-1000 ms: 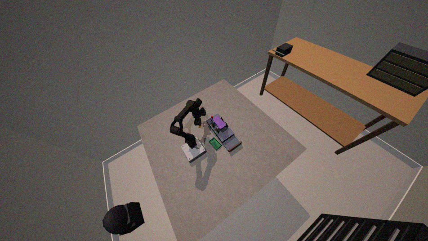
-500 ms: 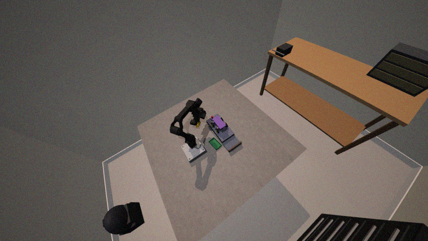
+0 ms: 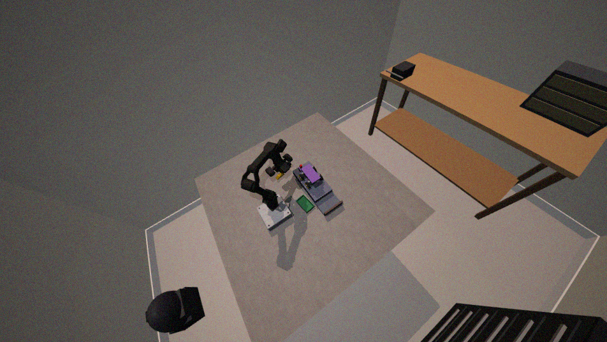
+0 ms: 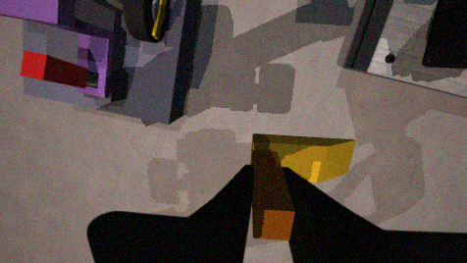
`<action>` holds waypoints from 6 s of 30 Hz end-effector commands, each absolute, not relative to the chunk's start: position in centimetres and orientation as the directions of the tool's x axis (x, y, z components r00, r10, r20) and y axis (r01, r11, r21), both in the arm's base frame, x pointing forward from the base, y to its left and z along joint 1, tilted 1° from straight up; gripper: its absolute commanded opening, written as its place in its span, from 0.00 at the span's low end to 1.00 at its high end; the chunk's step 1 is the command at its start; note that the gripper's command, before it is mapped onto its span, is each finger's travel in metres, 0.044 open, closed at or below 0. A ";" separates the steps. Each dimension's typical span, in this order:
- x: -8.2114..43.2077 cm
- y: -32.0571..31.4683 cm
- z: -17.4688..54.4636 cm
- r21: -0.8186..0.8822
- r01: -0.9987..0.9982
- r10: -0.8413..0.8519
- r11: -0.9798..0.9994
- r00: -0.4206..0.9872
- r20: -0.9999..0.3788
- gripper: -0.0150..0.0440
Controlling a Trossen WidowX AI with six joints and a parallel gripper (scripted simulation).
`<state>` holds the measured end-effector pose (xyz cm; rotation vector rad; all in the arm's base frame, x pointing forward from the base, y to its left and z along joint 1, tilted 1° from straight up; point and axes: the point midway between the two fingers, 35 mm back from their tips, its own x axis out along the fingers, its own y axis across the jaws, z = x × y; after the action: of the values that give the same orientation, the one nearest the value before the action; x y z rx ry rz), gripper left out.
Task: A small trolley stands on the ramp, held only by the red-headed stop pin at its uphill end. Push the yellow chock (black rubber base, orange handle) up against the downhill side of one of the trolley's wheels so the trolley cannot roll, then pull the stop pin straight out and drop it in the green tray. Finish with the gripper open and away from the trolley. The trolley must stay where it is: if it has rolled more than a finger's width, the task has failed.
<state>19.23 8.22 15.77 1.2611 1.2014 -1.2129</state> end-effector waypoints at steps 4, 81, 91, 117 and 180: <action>19.2 8.2 15.7 0.008 0.992 0.027 -0.125 0.012 -1.000 0.25; 21.3 -17.3 13.7 0.013 0.982 0.001 -0.191 0.013 -1.000 0.25; 21.4 -18.6 13.6 0.005 0.930 0.013 -0.367 0.010 -1.000 0.25; 21.3 -18.8 13.5 -0.066 0.262 0.073 -0.963 0.020 -0.997 0.25; 24.4 -19.1 6.6 -0.106 -0.188 0.101 -0.976 0.035 -0.994 0.25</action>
<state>24.43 -19.32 7.15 2.3953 -0.1068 -2.3302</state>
